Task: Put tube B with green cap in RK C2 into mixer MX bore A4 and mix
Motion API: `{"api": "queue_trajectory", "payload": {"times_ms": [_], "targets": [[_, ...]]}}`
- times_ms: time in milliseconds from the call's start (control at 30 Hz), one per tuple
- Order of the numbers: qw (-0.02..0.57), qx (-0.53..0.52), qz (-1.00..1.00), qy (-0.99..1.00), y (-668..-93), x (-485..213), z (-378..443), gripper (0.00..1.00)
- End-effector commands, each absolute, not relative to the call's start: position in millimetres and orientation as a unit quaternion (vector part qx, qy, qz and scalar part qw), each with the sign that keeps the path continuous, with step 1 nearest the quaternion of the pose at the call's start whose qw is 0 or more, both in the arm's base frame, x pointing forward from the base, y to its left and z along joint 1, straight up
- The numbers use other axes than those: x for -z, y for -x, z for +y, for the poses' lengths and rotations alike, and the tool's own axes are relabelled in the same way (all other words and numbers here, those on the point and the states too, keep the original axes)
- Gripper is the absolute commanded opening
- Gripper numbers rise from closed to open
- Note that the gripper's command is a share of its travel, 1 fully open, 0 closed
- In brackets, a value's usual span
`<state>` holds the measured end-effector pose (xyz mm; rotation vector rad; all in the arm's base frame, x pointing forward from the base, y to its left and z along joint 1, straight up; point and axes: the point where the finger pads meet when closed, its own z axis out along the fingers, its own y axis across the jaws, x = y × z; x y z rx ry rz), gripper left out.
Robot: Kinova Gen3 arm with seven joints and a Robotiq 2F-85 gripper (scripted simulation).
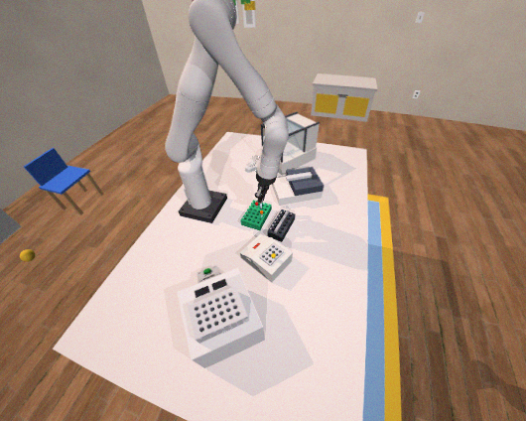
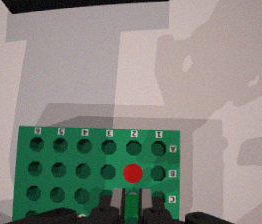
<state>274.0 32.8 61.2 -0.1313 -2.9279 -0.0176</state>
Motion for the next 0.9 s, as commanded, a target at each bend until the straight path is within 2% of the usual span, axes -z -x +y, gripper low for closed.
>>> {"api": "queue_trajectory", "payload": {"times_ms": [0,867], "targets": [[0.105,0.006,-0.994,0.045,-274,-63,33,0.1],[0.105,0.006,-0.994,0.045,-274,-89,33,0.1]]}}
